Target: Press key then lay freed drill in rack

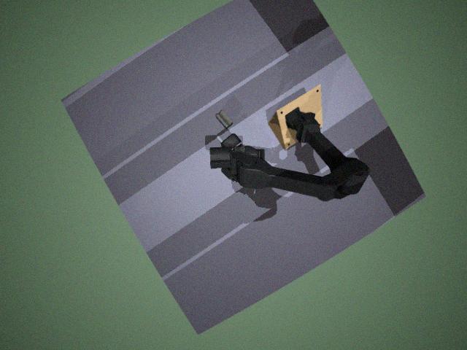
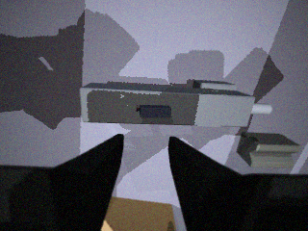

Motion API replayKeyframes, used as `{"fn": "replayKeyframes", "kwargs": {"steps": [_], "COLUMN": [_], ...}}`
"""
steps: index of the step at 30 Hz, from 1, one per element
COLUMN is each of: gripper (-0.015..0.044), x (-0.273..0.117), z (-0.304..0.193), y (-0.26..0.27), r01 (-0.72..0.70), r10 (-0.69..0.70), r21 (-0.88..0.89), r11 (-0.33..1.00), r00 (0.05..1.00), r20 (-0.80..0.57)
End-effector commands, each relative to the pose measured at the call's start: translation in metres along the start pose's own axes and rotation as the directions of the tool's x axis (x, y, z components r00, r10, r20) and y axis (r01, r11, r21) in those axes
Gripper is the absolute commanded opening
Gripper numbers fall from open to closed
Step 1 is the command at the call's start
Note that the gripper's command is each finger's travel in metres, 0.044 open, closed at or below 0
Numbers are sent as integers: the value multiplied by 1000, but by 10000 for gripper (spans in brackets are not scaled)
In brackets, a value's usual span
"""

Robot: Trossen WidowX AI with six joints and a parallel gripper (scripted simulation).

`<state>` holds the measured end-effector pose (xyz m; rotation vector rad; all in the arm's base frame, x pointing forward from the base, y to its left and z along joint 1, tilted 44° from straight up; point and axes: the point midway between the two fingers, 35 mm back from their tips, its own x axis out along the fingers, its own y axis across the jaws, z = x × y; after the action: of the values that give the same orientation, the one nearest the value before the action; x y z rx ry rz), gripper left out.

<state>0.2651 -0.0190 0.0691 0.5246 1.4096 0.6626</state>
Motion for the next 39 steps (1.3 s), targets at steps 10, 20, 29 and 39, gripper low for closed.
{"fn": "replayKeyframes", "kwargs": {"steps": [10,20,29,39], "gripper": [440,440,440,440], "x": [-21,31,63,65], "z": [14,16,8,8], "y": [-36,-117,-156,-158], "r01": [22,23,15,15], "r10": [-14,-15,-14,-14], "r21": [-325,-907,-1000,-1000], "r11": [945,421,9,-16], "r00": [1000,1000,1000,1000], "r20": [25,19,15,15]}}
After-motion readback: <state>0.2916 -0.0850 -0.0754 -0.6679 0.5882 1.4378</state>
